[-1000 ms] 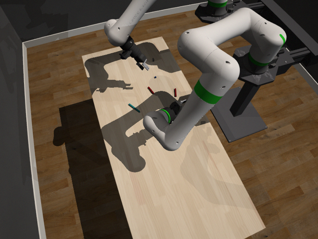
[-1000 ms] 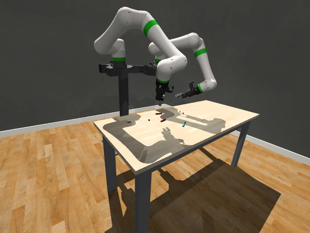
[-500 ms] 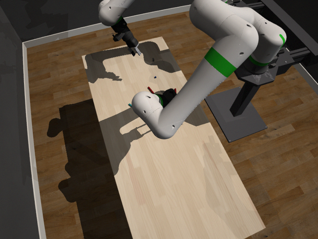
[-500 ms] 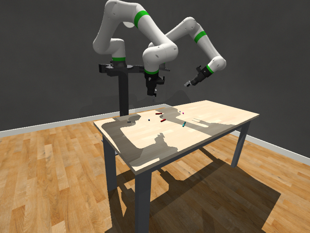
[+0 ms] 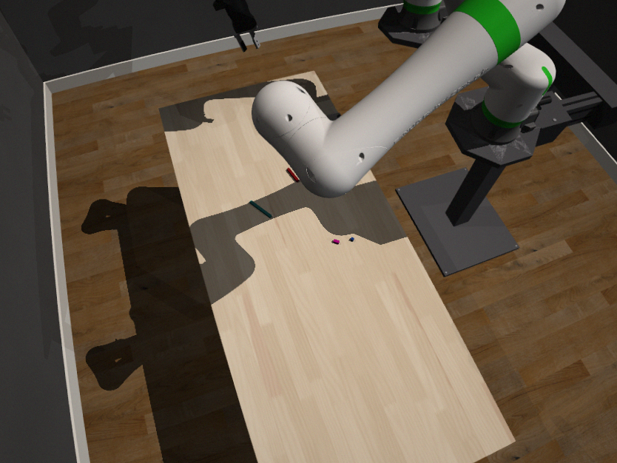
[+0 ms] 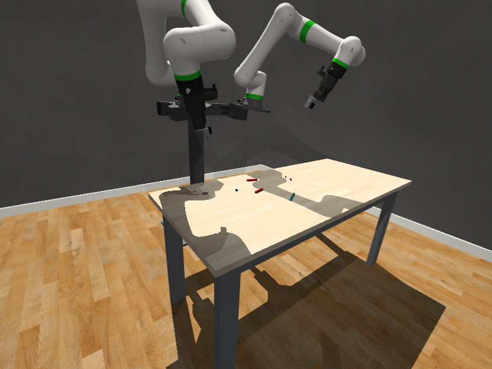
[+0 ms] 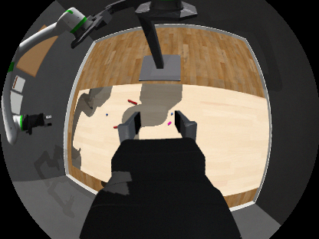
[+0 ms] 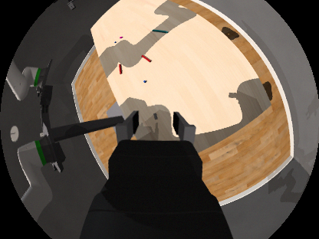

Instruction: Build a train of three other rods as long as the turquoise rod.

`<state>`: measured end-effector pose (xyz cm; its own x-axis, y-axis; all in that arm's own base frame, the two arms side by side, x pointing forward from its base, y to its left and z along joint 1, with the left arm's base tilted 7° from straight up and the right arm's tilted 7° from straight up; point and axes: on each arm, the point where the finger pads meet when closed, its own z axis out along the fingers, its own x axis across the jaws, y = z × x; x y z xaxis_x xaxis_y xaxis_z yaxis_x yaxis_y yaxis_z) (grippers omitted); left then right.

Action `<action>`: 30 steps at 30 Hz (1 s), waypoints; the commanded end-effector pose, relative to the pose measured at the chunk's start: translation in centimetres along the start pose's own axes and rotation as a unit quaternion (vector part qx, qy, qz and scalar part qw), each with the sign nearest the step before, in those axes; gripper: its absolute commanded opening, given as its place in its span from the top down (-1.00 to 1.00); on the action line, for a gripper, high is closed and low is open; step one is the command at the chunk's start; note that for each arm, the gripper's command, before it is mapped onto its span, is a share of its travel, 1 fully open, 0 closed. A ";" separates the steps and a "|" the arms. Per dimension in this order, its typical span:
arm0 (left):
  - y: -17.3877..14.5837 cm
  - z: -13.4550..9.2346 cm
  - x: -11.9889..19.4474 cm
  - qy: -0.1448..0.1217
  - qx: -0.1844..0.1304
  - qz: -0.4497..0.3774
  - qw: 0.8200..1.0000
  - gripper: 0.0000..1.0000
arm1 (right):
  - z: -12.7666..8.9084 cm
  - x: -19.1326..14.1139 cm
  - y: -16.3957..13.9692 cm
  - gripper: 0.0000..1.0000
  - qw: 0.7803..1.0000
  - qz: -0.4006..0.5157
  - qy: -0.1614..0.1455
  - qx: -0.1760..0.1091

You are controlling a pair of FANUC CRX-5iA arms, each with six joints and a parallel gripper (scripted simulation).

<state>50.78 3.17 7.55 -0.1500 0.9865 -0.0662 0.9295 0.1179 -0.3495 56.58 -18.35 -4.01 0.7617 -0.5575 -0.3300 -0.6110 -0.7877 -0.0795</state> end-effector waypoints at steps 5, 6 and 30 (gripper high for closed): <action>-5.1 -11.1 -2.1 0.025 -0.101 0.039 0.994 -1.00 | -8.6 -0.5 10.4 -1.00 0.997 -0.065 0.045 0.019; -5.4 -11.7 -2.3 0.025 -0.101 0.039 0.994 -1.00 | -9.5 -0.7 11.7 -1.00 0.996 -0.072 0.050 0.020; 0.5 -5.7 4.2 0.157 -0.129 0.339 0.919 -1.00 | -24.9 -15.9 39.1 -1.00 0.965 -0.211 0.156 -0.030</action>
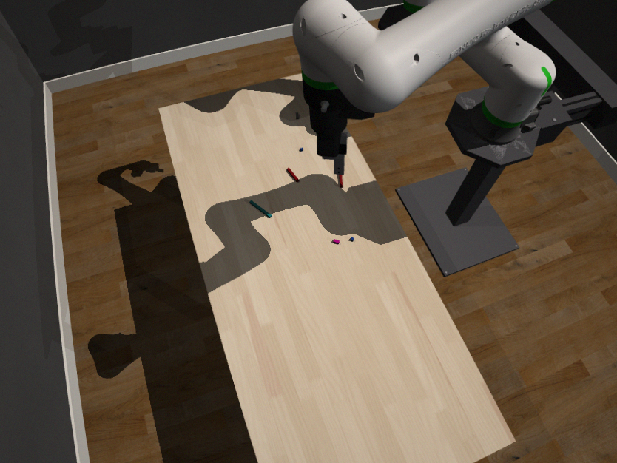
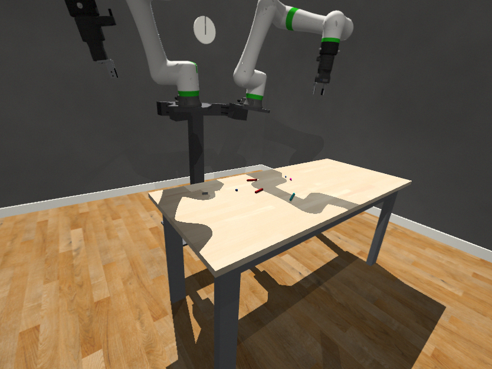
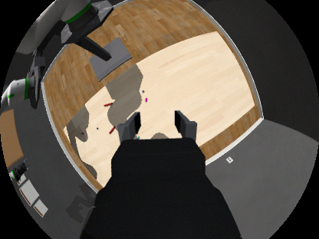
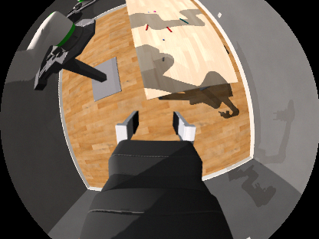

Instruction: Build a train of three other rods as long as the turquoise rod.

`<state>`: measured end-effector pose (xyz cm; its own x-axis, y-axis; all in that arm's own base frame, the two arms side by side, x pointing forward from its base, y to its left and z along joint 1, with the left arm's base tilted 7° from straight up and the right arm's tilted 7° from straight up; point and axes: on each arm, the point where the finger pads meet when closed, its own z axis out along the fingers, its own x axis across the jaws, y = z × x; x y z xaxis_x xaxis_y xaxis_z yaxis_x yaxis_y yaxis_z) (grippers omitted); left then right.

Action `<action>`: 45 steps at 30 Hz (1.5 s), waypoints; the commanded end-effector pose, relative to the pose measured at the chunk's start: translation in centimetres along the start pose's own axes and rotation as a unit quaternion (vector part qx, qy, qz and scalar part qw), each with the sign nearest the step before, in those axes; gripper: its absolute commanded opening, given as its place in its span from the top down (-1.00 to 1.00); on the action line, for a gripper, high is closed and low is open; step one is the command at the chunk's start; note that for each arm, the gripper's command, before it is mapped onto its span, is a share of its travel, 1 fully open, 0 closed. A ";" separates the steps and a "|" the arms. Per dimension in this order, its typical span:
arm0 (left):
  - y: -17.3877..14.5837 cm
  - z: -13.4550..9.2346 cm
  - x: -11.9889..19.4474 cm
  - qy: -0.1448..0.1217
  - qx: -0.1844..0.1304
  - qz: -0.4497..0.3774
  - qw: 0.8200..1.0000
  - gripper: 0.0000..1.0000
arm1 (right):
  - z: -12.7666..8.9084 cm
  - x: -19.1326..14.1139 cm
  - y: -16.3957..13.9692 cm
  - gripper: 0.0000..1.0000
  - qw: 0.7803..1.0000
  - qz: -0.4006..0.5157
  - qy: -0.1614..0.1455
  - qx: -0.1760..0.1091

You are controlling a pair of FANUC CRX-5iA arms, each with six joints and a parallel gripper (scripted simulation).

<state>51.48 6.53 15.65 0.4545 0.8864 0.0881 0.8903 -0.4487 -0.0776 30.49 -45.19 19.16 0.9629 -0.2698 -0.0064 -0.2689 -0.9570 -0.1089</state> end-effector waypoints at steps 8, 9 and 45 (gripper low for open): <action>0.6 11.0 3.8 0.030 0.021 0.212 0.977 -1.00 | -8.5 -14.1 6.4 -1.00 0.996 -0.071 0.025 -0.048; 0.6 12.0 4.0 0.031 0.023 0.230 0.972 -1.00 | -9.2 -15.4 6.7 -1.00 0.995 -0.076 0.025 -0.053; -1.7 38.6 0.7 0.036 0.057 0.782 0.619 -1.00 | -15.6 -29.8 7.6 -1.00 0.985 -0.135 0.018 -0.106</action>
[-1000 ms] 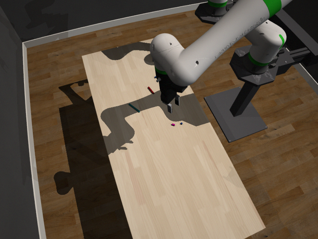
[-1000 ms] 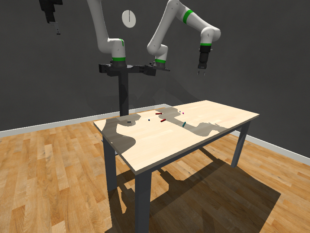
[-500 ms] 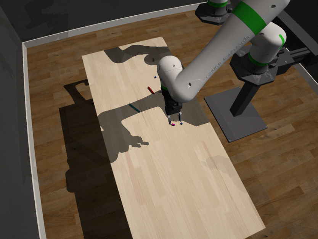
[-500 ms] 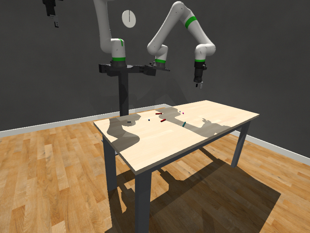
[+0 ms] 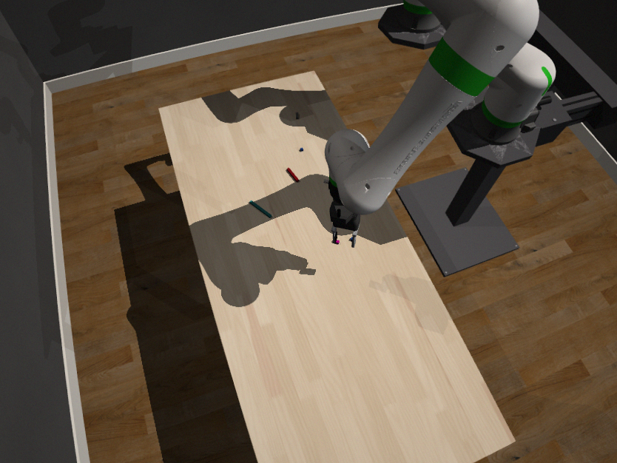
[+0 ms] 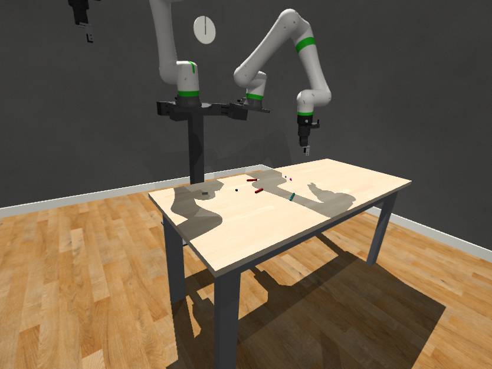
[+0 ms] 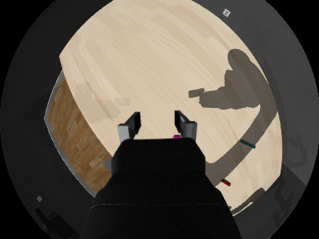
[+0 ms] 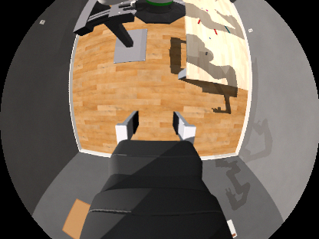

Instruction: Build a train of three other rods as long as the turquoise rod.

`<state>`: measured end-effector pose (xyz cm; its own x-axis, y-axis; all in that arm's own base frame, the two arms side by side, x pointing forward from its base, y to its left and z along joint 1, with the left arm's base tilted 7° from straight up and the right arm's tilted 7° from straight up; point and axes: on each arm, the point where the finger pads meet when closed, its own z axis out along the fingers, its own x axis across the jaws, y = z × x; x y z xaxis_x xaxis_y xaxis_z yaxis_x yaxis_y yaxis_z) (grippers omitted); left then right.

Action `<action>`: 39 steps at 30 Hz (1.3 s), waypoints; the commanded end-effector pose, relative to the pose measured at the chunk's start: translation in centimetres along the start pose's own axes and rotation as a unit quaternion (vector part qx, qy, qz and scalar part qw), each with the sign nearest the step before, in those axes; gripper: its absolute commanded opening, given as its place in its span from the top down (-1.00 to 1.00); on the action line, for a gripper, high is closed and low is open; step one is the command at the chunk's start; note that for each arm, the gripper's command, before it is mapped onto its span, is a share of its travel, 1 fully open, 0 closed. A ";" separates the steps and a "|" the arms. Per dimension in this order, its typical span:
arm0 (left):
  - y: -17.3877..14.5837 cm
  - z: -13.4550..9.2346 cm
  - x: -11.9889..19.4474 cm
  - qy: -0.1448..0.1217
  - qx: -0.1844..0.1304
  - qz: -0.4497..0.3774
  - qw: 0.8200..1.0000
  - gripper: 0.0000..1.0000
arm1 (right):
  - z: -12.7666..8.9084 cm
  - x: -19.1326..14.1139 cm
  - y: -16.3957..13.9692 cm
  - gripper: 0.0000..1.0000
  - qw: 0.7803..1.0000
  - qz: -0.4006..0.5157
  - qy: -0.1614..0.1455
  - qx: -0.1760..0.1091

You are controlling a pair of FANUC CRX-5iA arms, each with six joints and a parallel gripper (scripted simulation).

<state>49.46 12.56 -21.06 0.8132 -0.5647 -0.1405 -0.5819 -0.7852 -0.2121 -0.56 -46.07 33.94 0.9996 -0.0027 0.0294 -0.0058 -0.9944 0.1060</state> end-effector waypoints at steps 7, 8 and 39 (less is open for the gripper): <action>4.5 4.9 -0.1 0.025 -0.008 0.175 0.984 -1.00 | -0.1 0.0 0.0 -1.00 1.000 0.000 0.000 -0.001; 5.1 5.3 -0.2 0.028 -0.008 0.193 0.981 -1.00 | -0.1 0.0 0.0 -1.00 1.000 0.000 0.000 -0.001; 14.7 10.1 -1.0 0.079 -0.016 0.438 0.895 -1.00 | -0.1 0.0 0.0 -1.00 1.000 0.000 0.000 -0.001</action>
